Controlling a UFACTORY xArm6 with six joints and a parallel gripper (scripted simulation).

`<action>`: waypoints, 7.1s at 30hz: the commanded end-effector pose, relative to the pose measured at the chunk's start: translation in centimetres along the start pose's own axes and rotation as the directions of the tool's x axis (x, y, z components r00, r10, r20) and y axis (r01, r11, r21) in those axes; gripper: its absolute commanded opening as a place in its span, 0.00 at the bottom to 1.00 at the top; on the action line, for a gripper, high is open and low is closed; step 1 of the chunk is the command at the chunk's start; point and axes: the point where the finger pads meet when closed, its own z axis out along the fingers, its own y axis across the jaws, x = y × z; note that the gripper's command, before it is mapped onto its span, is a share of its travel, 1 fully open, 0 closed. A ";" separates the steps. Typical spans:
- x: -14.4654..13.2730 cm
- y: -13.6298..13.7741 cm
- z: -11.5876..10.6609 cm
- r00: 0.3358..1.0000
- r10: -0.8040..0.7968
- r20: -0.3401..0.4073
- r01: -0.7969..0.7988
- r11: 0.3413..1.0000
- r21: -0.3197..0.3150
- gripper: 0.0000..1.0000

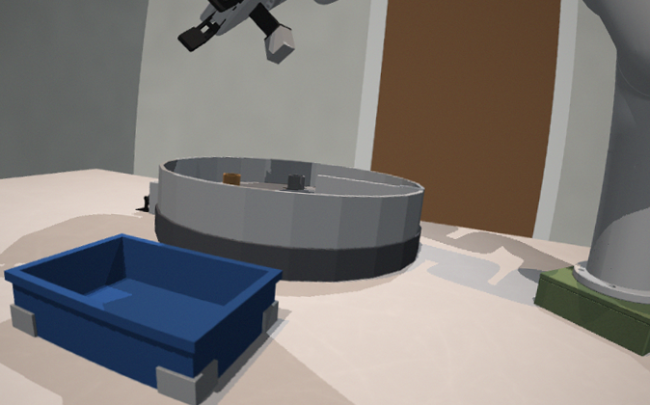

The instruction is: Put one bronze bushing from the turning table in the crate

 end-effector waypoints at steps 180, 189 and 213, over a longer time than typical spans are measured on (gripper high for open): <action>24.5 10.3 -4.5 0.376 -0.408 -0.832 0.650 0.756 -0.077 0.13; 24.5 10.3 -4.5 0.376 -0.408 -0.832 0.650 0.756 -0.077 0.13; 24.5 10.3 -4.5 0.376 -0.408 -0.832 0.650 0.756 -0.077 0.13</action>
